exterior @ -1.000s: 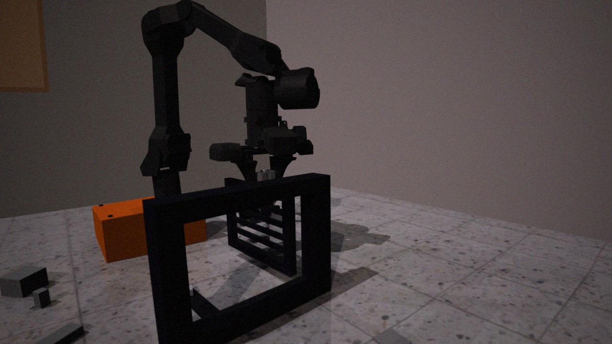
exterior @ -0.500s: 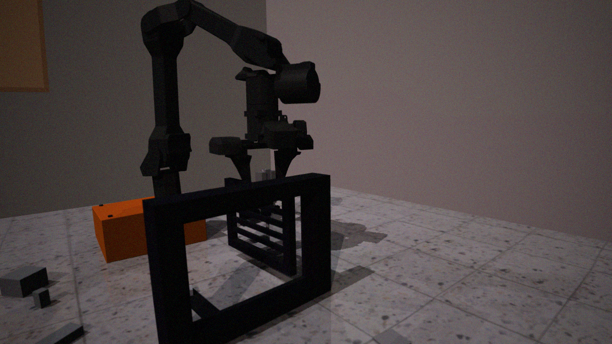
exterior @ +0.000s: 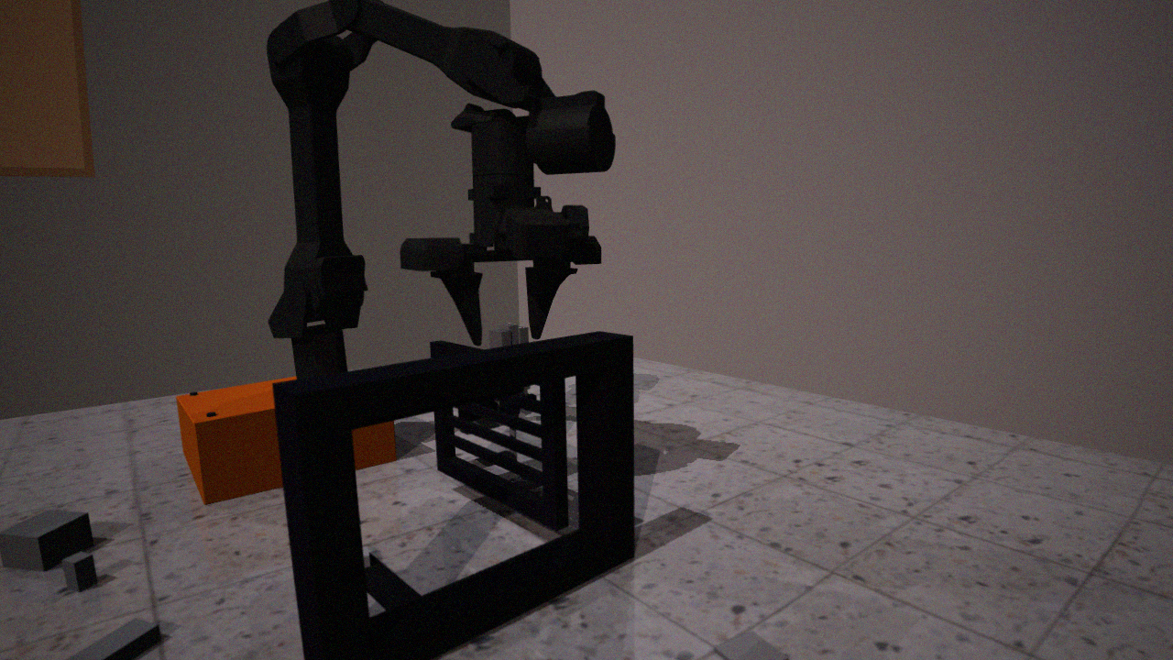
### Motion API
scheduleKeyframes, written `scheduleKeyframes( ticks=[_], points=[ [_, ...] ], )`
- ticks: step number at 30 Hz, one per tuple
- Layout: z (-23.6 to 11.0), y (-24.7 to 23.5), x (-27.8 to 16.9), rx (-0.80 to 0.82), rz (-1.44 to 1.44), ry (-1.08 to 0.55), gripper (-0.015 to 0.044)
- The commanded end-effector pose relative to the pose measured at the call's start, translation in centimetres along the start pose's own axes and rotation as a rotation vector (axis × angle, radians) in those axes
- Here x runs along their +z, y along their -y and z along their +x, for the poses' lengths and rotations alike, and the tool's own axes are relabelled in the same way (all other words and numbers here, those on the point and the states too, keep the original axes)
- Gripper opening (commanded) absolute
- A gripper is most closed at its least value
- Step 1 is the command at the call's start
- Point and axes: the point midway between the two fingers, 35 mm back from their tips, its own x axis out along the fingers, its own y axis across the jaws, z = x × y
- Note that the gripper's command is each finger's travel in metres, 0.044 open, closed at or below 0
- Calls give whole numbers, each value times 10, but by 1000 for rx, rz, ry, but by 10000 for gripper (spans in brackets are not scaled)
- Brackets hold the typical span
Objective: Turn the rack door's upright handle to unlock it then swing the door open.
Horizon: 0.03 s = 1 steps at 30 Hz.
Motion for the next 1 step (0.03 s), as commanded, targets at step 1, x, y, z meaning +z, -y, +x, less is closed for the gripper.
scheduleKeyframes(
  ticks=[1],
  points=[
    [-9,-1,2,6,4,11,293]
  ],
)
